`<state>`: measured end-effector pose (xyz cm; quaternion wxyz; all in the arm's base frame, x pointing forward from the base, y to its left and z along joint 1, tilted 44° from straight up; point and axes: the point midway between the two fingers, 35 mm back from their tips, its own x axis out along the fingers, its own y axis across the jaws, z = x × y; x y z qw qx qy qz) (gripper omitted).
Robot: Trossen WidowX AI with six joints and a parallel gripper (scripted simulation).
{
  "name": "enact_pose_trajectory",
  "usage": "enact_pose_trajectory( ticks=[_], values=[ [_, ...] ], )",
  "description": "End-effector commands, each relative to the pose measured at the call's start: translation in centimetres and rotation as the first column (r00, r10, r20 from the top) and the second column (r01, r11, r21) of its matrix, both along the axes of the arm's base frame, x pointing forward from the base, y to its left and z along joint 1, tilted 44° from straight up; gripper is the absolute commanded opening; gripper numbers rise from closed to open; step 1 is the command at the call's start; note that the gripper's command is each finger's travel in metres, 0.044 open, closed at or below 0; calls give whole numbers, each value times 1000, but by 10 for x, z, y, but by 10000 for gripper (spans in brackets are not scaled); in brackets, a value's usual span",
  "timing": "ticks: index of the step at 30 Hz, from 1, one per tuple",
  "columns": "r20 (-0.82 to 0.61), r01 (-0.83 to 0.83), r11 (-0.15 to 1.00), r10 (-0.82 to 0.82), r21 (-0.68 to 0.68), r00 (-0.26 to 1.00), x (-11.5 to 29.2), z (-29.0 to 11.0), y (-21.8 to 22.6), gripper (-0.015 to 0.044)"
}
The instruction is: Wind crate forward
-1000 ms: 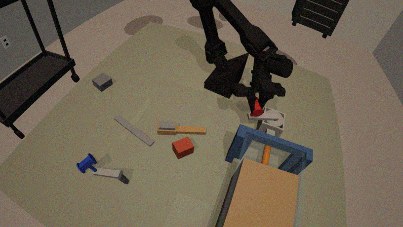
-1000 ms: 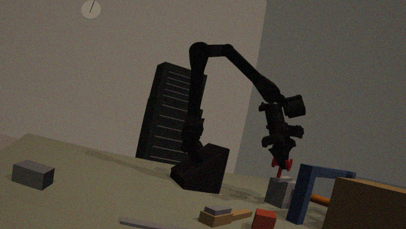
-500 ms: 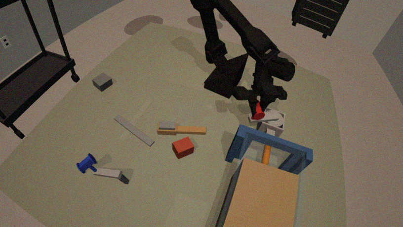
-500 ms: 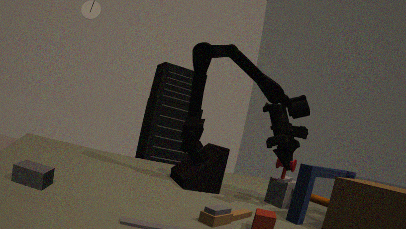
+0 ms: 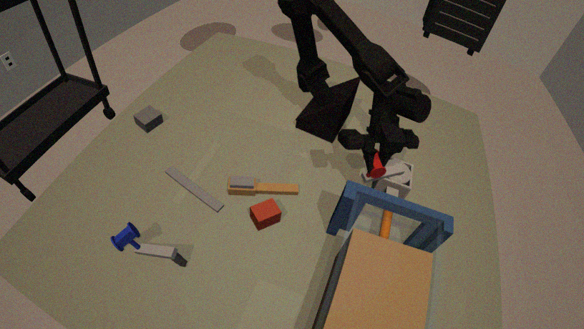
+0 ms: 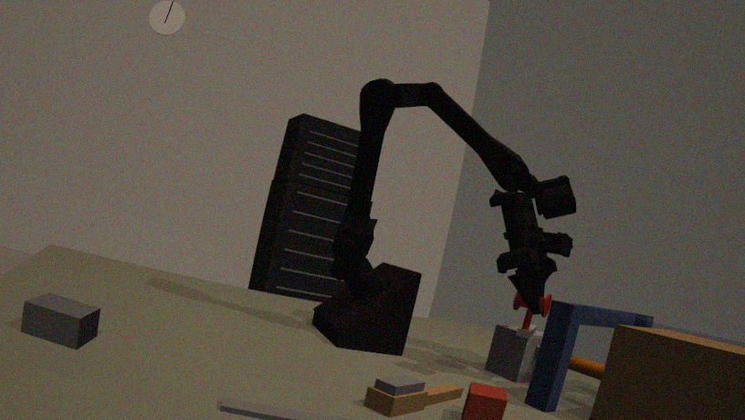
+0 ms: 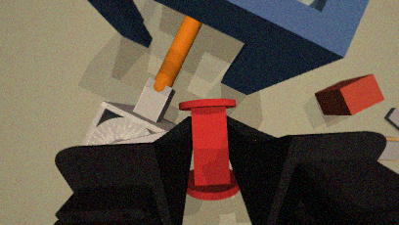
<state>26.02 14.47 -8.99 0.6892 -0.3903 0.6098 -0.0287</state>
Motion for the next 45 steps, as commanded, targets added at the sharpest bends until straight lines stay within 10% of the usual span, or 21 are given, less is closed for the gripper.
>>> enact_pose_trajectory(
  ticks=[1, 45],
  values=[
    [11, 6, 1000, -6, 11, 1000, 8, -6, 4, 0],
    [14, 6, 1000, -6, 14, 1000, 33, -33, 29, 0]
  ],
)
